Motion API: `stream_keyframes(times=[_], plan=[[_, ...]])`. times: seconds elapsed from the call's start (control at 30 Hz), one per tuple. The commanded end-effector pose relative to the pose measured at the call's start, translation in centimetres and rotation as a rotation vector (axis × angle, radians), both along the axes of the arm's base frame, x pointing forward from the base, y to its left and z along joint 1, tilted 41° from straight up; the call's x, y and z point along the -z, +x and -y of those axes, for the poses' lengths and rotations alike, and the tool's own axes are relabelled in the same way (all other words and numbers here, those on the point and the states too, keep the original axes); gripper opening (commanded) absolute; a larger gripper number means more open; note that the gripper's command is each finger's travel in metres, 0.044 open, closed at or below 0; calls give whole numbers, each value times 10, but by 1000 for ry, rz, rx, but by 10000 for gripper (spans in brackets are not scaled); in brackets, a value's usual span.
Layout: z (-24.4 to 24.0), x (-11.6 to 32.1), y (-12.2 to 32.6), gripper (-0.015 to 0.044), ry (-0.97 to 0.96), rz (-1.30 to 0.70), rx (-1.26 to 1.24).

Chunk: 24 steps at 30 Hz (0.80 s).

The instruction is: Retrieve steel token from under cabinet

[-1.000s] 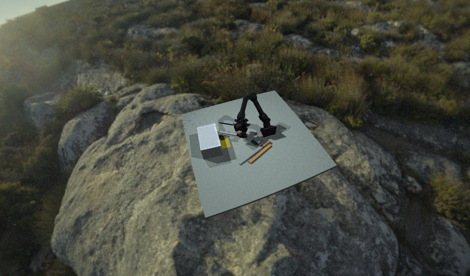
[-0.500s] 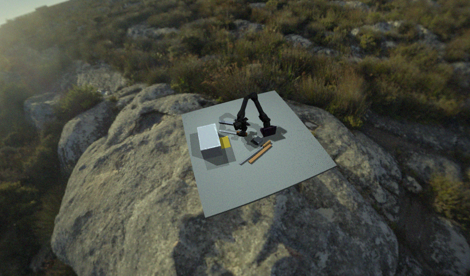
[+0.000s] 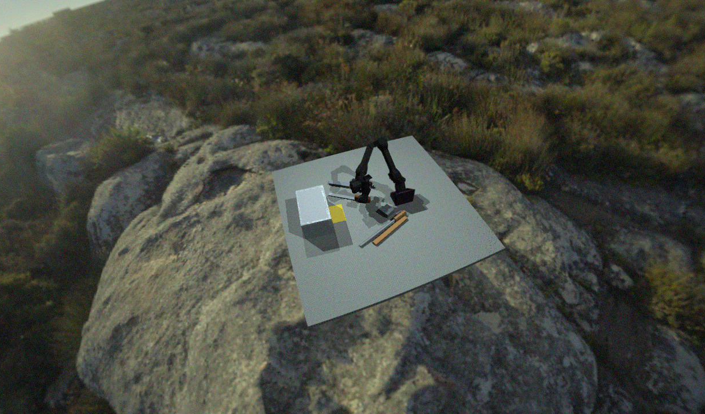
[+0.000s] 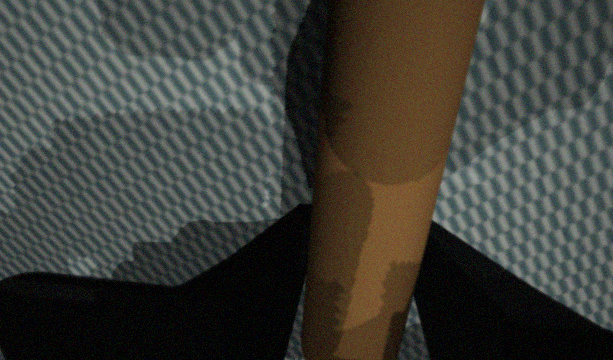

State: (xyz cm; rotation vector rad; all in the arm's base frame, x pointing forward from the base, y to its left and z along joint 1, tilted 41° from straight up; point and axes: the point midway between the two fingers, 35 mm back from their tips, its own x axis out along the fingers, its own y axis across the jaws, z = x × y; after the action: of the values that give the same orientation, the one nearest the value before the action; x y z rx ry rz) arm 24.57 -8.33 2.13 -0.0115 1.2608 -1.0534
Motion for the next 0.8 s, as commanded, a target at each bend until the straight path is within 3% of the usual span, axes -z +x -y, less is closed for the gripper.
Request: stream_keyframes(times=[0.0, 0.77], plan=[[4, -5, -2, 0, -2, 3, -1], [21, -19, -9, 0, -4, 3, 0]])
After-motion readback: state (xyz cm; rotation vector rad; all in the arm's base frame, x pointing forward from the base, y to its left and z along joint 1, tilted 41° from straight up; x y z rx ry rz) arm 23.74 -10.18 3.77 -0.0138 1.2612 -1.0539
